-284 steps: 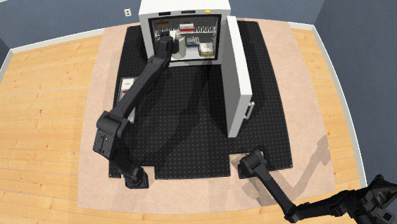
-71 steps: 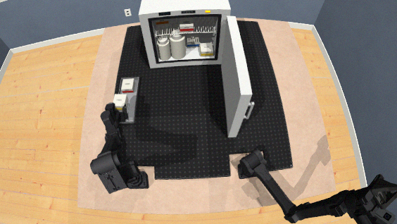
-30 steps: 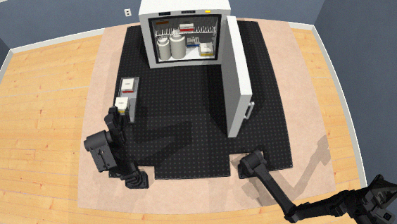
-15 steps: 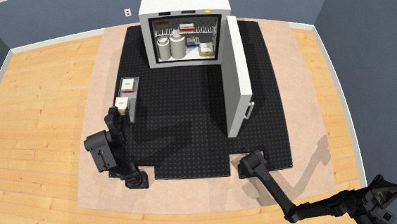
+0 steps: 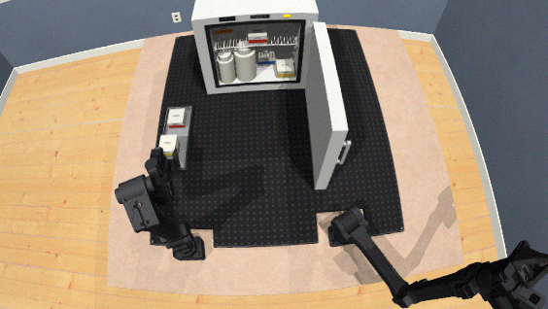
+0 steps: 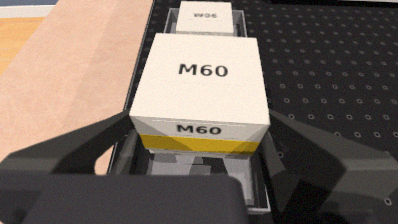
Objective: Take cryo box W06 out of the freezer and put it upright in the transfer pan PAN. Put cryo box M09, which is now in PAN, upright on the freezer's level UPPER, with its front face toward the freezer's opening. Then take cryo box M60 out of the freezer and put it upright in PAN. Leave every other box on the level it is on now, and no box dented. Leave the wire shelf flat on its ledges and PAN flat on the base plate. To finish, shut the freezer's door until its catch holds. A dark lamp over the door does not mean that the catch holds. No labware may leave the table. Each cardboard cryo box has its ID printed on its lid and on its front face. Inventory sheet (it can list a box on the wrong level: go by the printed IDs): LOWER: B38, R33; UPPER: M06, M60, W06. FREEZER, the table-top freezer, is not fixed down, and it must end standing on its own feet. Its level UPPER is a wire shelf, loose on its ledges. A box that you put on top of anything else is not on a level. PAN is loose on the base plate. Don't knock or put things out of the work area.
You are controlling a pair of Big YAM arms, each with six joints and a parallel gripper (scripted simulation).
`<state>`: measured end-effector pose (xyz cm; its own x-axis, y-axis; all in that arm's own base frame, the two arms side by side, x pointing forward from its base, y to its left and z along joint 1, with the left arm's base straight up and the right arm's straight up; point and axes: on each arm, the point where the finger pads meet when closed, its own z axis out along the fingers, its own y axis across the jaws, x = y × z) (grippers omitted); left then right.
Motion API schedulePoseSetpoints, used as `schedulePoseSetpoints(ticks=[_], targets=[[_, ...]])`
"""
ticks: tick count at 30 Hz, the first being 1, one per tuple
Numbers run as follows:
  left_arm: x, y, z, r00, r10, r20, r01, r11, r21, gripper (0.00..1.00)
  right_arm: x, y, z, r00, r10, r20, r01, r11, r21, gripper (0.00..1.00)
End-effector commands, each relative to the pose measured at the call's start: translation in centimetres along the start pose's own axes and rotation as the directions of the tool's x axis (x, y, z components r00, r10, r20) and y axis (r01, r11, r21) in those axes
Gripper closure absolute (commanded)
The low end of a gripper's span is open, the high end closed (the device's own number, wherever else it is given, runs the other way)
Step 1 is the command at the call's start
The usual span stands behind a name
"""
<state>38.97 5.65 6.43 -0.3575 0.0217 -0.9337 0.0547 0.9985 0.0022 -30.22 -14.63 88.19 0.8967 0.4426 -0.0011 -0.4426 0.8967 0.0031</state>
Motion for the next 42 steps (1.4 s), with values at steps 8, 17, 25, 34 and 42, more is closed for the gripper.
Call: schedulePoseSetpoints(ticks=[8, 17, 25, 34, 42], targets=[[-2.3, 0.0, 0.4, 0.999, -0.002, 0.054, 0.003, 1.0, -0.008, 0.23, 1.4, 0.0, 0.3, 0.999, -0.011, -0.031, 0.011, 1.0, -0.003, 1.0], [-0.3, -0.1, 0.5, 0.999, -0.011, 0.032, 0.011, 1.0, -0.011, 0.23, 1.4, 0.0, 0.3, 0.999, -0.011, -0.031, 0.011, 1.0, -0.003, 1.0], [0.4, 0.0, 1.1, 0.999, -0.009, 0.039, 0.009, 1.0, -0.012, 0.23, 1.4, 0.0, 0.3, 0.999, -0.011, -0.031, 0.011, 1.0, -0.003, 1.0], [2.1, -0.1, 1.4, 0.999, -0.011, 0.032, 0.012, 1.0, -0.011, 0.23, 1.4, 0.0, 0.3, 0.999, -0.011, -0.031, 0.011, 1.0, -0.003, 1.0], [2.9, 0.0, 1.9, 0.999, -0.01, 0.036, 0.01, 1.0, -0.012, 0.23, 1.4, 0.0, 0.3, 0.999, -0.011, -0.031, 0.011, 1.0, -0.003, 1.0]])
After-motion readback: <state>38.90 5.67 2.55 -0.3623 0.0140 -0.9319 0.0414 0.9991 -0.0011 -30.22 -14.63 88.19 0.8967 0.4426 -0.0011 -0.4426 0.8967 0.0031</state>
